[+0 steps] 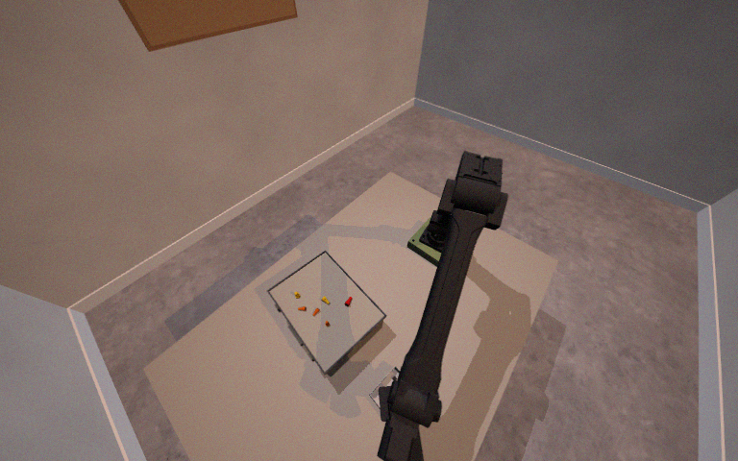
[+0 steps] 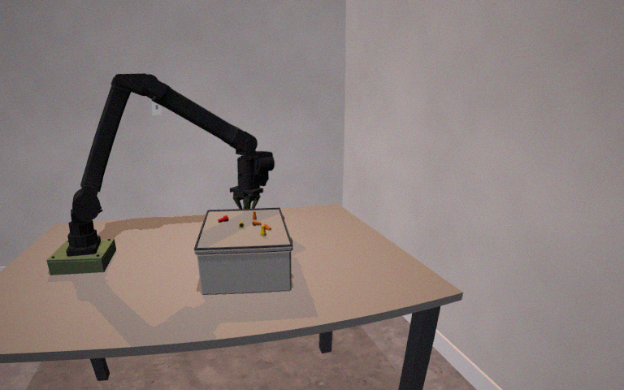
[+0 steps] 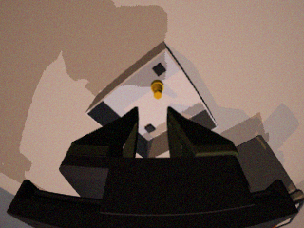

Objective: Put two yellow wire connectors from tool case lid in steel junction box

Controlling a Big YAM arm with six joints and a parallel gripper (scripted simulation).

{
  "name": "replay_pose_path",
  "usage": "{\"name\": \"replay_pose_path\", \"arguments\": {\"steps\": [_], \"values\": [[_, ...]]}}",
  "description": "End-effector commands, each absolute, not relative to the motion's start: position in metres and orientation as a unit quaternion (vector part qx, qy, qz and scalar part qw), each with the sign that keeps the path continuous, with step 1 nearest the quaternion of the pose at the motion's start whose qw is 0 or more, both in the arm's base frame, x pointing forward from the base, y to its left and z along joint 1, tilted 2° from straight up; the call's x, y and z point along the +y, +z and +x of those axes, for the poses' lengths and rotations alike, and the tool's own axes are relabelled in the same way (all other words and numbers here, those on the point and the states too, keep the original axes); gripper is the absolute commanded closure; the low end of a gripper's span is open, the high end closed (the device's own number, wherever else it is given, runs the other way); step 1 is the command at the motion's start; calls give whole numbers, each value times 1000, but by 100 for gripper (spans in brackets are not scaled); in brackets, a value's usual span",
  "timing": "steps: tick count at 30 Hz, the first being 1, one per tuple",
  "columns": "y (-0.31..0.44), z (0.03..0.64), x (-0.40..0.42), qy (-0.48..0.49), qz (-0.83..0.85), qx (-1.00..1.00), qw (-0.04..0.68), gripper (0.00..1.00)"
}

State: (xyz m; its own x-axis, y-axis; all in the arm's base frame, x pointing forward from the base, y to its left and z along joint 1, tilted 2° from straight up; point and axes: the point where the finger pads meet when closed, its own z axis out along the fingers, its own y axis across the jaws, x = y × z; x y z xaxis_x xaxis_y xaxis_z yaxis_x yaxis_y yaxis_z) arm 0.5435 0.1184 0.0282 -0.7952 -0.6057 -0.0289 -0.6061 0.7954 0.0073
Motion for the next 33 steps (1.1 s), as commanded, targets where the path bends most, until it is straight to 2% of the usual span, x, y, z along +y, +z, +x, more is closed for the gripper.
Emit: {"name": "replay_pose_path", "arguments": {"steps": [1,33], "values": [[51,567,126,4,-315,948,38,72],[159,562,118,3,-311,949,49,72]]}}
